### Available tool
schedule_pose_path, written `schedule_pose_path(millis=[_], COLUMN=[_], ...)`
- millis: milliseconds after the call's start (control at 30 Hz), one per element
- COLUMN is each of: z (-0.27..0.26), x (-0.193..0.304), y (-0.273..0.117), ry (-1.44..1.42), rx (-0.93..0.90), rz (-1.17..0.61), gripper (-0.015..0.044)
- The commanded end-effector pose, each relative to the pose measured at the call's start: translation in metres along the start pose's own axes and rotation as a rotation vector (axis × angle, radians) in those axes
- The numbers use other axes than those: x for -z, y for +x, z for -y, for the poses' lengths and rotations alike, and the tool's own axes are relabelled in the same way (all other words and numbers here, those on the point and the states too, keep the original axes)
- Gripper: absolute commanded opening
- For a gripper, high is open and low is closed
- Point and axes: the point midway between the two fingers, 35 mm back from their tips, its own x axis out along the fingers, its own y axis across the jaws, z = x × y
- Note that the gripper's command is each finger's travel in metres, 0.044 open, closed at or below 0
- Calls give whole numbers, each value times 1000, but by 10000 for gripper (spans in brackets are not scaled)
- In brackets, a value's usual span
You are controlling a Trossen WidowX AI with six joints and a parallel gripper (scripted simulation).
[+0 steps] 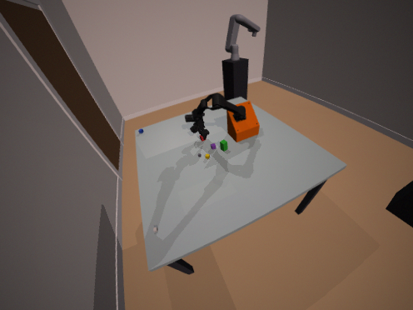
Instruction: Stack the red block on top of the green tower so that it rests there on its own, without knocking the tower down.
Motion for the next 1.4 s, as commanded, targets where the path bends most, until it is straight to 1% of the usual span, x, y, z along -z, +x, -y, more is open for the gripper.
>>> schedule_pose_path(millis=[0,300,700,1033,1267,1367], z=[-1,-1,-1,-1,-1,-1], x=[1,2,2,2,2,2], y=[6,20,20,20,20,14], ry=[7,7,7,7,7,7], rx=[-4,-6,-6,-6,-6,-6], rz=[-1,-1,-1,-1,-1,-1], gripper=[440,440,440,177,131,52])
